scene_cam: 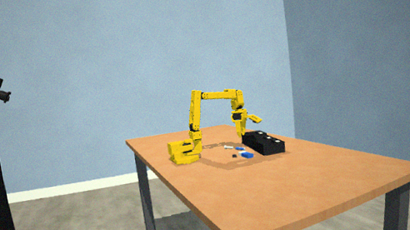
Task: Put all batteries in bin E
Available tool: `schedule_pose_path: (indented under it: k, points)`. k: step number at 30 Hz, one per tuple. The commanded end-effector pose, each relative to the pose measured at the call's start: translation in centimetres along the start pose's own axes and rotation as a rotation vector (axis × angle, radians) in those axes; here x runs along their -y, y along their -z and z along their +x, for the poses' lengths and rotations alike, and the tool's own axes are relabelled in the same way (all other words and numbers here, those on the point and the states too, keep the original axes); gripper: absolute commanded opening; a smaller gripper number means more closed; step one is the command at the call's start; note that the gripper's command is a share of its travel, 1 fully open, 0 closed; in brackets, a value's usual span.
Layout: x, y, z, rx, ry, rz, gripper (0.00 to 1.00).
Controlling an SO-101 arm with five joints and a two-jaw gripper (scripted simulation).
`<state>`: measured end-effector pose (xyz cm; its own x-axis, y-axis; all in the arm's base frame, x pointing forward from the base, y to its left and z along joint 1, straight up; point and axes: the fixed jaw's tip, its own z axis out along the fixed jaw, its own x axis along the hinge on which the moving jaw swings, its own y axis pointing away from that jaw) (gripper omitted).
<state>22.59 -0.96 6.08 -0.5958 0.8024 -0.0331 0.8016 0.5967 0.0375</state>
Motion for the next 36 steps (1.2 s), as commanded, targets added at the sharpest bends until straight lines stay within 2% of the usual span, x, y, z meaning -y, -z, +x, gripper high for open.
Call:
schedule_pose_path:
  k: [1, 15, 36]
  points:
    - [-0.19, 1.08, 0.01, 0.027, -0.036, -0.035, 0.19]
    - [-0.05, 1.02, 0.09, 0.019, -0.176, -0.030, 0.19]
    - [-0.01, 1.01, 0.11, 0.017, -0.212, -0.028, 0.19]
